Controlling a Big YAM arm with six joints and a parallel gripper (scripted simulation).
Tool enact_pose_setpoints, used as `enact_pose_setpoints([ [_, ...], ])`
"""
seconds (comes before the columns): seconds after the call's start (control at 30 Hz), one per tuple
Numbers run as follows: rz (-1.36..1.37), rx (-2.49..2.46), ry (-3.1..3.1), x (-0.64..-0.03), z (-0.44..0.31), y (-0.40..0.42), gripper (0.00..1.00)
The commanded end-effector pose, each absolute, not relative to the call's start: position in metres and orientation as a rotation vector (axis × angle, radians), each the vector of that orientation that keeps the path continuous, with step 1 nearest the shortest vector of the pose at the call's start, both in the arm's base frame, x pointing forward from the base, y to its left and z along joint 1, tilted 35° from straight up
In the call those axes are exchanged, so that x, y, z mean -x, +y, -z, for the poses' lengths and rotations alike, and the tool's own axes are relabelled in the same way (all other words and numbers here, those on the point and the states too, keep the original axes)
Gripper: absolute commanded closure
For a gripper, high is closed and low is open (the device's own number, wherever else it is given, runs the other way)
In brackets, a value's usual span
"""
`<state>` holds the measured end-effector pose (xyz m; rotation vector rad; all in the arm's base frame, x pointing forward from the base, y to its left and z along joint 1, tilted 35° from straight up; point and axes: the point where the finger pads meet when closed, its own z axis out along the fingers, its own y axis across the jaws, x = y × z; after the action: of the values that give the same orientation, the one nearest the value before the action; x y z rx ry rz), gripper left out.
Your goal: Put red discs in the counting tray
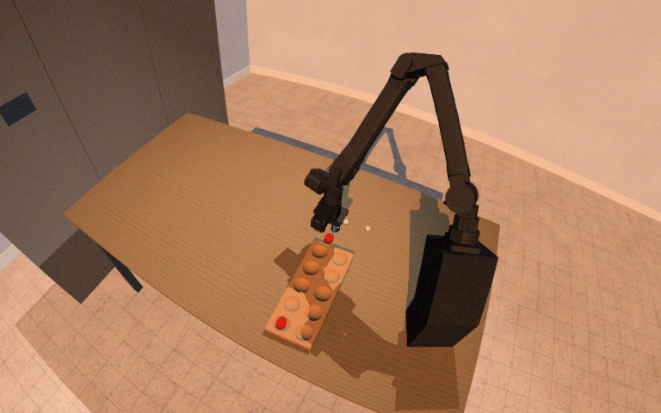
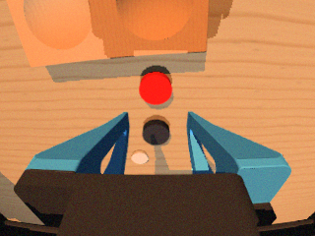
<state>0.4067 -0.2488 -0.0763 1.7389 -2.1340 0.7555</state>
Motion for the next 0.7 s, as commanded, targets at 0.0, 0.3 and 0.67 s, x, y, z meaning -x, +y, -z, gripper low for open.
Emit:
enact_pose_setpoints([
  [0.0, -0.765, -1.734, -2.138, -0.410, 0.080, -0.261, 0.55],
  [0.3, -0.763, -1.734, -2.137, -0.411, 0.090, -0.268, 0.55],
  [0.67, -0.761, -1.734, -2.136, -0.412, 0.104, -0.277, 0.55],
])
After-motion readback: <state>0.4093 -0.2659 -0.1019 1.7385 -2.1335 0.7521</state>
